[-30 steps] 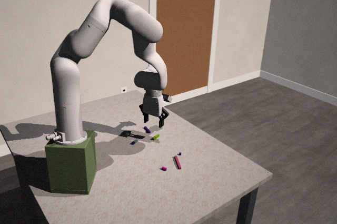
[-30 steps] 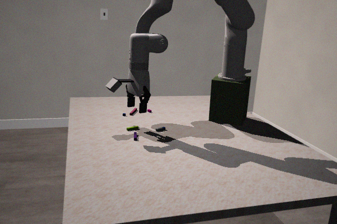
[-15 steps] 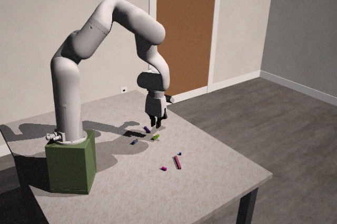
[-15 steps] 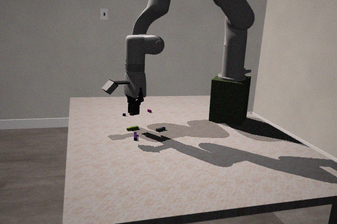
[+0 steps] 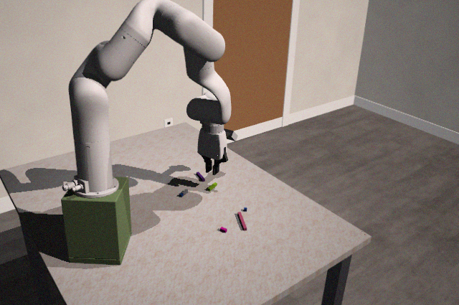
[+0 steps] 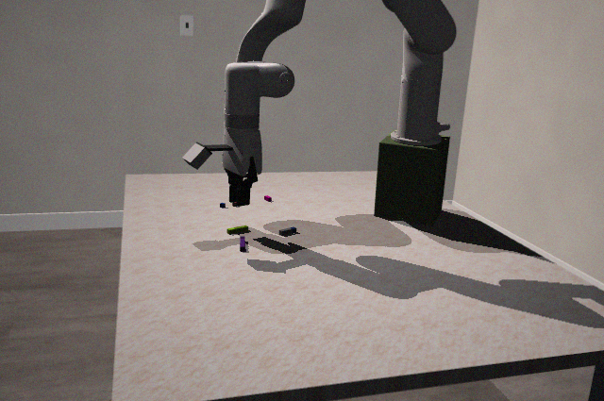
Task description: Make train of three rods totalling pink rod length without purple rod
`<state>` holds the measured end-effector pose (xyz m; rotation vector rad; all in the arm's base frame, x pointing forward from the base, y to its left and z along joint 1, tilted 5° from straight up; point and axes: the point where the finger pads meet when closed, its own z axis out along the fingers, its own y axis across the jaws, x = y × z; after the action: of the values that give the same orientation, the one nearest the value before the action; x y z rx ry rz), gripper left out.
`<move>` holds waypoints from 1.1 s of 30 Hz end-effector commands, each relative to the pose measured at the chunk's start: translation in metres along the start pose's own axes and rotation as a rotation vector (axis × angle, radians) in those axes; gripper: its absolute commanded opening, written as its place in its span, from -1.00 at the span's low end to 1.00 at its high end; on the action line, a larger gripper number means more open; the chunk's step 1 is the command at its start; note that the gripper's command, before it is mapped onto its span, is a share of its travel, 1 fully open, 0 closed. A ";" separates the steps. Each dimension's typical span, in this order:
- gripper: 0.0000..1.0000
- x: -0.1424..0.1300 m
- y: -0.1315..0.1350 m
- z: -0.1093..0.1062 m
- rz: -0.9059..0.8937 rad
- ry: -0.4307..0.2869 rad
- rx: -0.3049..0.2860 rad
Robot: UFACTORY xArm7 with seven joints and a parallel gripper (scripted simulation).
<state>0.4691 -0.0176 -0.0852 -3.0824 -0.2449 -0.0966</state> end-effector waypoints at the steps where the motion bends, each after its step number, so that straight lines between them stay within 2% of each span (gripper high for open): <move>1: -0.51 0.002 0.000 -0.001 0.000 0.004 -0.001; 16: -0.51 0.002 0.000 0.001 0.000 0.004 -0.001; 33: -0.51 0.002 0.000 0.019 0.000 0.004 -0.001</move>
<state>0.4703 -0.0169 -0.1000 -3.0824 -0.2449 -0.0973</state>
